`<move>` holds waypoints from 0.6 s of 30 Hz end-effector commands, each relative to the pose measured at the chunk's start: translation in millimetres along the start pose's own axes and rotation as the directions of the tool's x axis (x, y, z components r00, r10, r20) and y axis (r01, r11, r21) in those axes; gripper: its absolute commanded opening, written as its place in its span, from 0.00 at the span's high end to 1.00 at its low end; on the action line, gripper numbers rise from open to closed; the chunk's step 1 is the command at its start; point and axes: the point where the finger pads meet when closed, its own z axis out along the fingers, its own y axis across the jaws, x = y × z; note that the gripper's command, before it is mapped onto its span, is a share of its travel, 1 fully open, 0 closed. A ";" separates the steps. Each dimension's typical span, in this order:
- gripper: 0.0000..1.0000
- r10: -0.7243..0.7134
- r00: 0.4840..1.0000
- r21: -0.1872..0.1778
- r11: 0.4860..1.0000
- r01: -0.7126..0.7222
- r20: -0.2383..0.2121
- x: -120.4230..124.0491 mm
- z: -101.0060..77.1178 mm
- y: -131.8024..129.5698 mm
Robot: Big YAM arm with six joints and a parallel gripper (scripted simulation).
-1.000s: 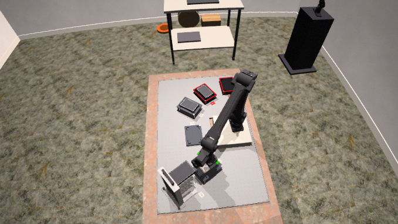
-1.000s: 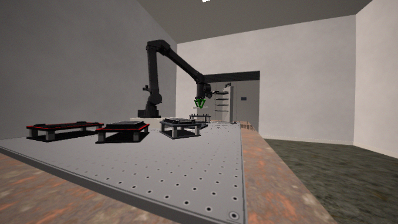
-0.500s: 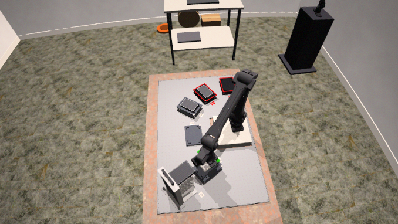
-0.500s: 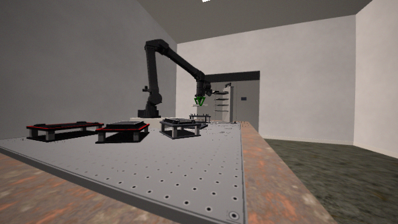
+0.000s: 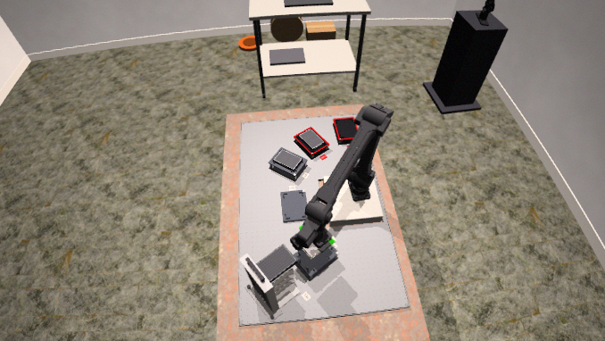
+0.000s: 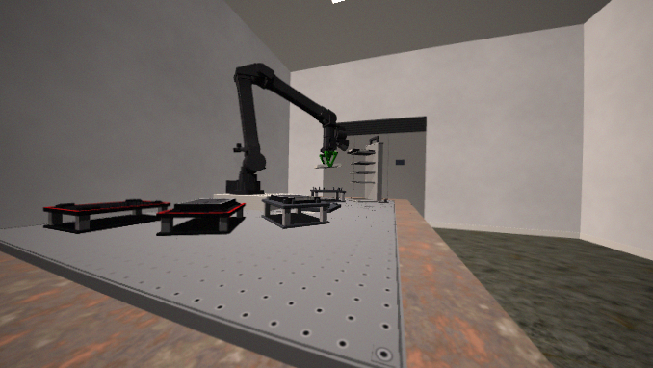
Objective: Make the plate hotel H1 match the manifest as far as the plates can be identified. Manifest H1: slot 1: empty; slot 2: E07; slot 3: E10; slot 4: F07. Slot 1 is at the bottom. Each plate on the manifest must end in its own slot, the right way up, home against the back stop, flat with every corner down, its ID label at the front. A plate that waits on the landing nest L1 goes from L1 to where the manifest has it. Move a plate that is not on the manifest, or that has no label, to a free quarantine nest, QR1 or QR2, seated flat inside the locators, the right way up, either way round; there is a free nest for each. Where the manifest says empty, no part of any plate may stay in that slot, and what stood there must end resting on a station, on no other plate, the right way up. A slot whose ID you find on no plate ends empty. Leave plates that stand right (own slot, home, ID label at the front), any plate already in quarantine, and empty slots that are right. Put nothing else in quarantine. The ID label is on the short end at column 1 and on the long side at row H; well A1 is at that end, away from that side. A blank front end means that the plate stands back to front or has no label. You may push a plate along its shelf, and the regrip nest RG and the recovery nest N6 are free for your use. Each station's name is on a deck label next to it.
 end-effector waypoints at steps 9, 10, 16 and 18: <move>0.14 -0.008 0.996 -0.023 1.000 0.010 0.091 -16.9 -68.8 5.3; 0.14 -0.008 0.996 -0.023 1.000 0.010 0.091 -16.9 -68.8 5.3; 0.14 -0.008 0.996 -0.023 1.000 0.010 0.091 -16.1 -82.5 3.8; 0.14 -0.008 0.996 -0.023 1.000 0.010 0.091 -15.7 -88.0 3.2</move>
